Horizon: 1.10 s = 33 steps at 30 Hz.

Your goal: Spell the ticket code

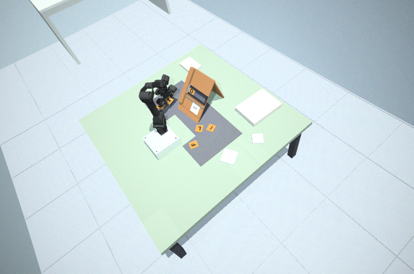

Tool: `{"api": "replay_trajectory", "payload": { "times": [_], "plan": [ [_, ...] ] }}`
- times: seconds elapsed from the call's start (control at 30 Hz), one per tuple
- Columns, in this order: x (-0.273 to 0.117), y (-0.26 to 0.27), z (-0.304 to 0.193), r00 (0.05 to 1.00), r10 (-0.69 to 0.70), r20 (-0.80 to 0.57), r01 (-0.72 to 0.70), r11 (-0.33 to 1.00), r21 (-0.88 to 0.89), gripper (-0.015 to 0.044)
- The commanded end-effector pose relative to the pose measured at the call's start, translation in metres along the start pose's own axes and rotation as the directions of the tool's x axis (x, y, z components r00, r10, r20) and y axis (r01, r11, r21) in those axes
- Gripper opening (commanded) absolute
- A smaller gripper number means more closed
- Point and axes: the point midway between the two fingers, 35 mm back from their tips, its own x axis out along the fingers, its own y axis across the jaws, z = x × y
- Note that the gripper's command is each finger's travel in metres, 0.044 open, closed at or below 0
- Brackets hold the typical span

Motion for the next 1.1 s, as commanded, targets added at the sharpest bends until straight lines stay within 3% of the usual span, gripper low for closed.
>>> {"api": "replay_trajectory", "payload": {
  "times": [0.0,1.07],
  "plan": [
    [-0.006,-0.009,0.002,0.999,-0.030,0.027,0.028,0.998,0.059,0.0000],
    [-0.049,-0.066,0.003,0.962,-0.228,0.151,0.143,0.889,0.435,0.0000]
  ]
}}
